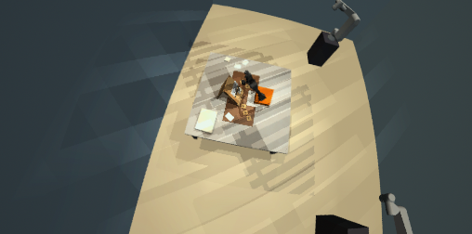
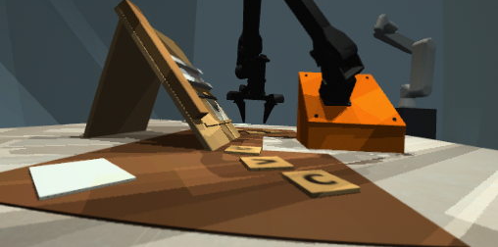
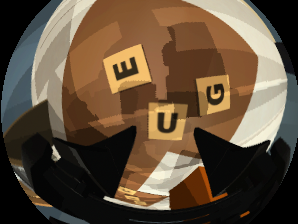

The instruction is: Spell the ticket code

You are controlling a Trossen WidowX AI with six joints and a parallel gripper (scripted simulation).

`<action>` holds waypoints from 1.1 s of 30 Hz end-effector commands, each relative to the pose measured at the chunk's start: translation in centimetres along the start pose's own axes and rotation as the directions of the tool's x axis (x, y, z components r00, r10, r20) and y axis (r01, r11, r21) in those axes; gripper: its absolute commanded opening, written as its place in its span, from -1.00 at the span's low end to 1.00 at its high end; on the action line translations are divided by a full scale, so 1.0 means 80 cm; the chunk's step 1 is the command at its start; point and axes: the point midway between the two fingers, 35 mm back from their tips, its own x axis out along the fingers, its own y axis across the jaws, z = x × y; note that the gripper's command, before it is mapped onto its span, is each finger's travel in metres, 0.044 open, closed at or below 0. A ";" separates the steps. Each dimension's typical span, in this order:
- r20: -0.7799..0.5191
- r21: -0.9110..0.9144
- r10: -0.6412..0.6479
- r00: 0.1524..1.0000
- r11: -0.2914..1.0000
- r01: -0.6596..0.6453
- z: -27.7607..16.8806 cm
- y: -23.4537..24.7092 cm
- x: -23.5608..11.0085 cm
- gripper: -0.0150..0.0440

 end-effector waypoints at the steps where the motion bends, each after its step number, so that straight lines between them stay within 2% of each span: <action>1: -0.018 0.014 -0.003 1.000 1.000 0.003 -0.006 -0.005 0.018 0.66; 33: -0.018 0.014 -0.002 1.000 1.000 0.003 -0.006 -0.005 0.028 0.66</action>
